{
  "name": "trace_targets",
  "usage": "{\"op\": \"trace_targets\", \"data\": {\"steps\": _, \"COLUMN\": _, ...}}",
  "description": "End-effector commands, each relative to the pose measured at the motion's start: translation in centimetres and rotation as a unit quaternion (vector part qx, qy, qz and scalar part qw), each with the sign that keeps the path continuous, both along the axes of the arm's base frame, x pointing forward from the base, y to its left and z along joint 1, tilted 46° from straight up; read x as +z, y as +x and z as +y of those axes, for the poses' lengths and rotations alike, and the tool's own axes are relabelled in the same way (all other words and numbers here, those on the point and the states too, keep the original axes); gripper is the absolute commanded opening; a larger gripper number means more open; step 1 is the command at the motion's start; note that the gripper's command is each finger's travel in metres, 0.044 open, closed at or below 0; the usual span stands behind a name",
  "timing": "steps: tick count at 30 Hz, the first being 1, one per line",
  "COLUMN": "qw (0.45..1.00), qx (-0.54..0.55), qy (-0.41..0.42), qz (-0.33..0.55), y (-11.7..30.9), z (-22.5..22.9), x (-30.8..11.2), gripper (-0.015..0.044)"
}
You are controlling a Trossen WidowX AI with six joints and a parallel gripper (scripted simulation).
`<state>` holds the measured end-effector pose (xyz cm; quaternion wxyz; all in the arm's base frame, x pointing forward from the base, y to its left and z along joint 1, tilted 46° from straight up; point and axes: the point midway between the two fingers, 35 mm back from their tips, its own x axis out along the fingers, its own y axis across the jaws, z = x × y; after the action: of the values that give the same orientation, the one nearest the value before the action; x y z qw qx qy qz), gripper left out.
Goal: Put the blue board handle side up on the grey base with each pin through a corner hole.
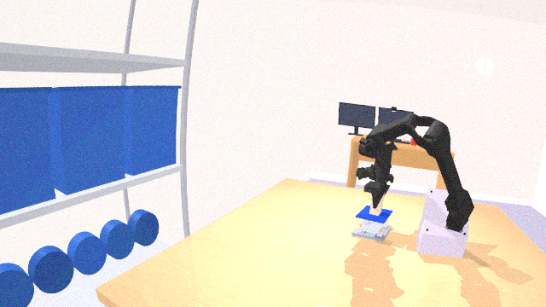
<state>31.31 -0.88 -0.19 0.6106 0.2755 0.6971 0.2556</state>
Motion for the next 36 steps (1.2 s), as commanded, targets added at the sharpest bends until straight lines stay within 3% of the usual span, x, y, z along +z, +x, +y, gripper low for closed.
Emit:
{"op": "trace_targets", "data": {"steps": 1, "qw": 1.000, "qx": 0.005, "qy": -0.001, "qz": -0.004, "y": 0.2, "z": -0.7, "x": -0.8, "gripper": 0.0000}}
{"op": "trace_targets", "data": {"steps": 16, "qw": 1.000, "qx": 0.019, "qy": 0.006, "qz": -0.016, "y": 0.4, "z": -3.1, "x": -3.7, "gripper": 0.0000}}
{"op": "trace_targets", "data": {"steps": 36, "qw": 1.000, "qx": 0.017, "qy": 0.007, "qz": -0.015, "y": 0.3, "z": -2.7, "x": -4.1, "gripper": 0.0000}}
